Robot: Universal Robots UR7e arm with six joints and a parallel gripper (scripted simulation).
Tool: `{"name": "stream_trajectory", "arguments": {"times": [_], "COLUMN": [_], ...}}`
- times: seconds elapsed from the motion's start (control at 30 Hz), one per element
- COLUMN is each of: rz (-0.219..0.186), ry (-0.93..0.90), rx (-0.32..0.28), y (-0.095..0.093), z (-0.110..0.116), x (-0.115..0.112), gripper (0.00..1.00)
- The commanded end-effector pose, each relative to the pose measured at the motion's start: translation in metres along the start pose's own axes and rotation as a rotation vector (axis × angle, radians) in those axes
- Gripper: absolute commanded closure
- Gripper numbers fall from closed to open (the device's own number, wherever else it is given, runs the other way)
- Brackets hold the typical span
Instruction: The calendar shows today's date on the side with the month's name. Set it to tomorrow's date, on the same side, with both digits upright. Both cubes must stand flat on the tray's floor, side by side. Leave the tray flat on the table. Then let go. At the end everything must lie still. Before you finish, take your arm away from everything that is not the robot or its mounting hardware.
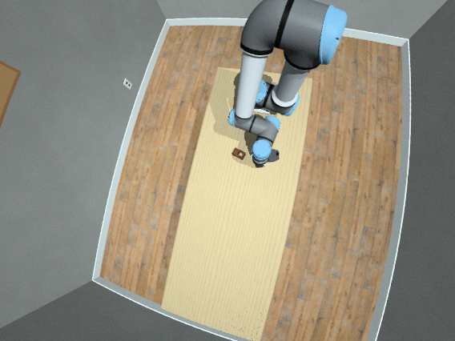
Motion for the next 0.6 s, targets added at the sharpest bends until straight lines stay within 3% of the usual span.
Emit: {"name": "stream_trajectory", "arguments": {"times": [0.0,0.13,0.17,0.57], "rz": [0.001,0.001,0.001,0.001], "ry": [0.0,0.0,0.0,0.0], "rx": [0.0,0.0,0.0,0.0], "y": [0.0002,0.0002,0.0002,0.0006], "z": [0.0001,0.0001,0.0001,0.0001], "x": [0.0003,0.0003,0.0003,0.0003], "gripper": [0.19,0.19,0.13,0.13]}}
Point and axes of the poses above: the point where the finger pads meet when closed, its own y axis back along the fingers, its own x axis across the jaws, z = x × y, the point moved 5 cm from there along y, back along the fingers, and after that the axes turned 1 degree about y, right-handed, at the moved point
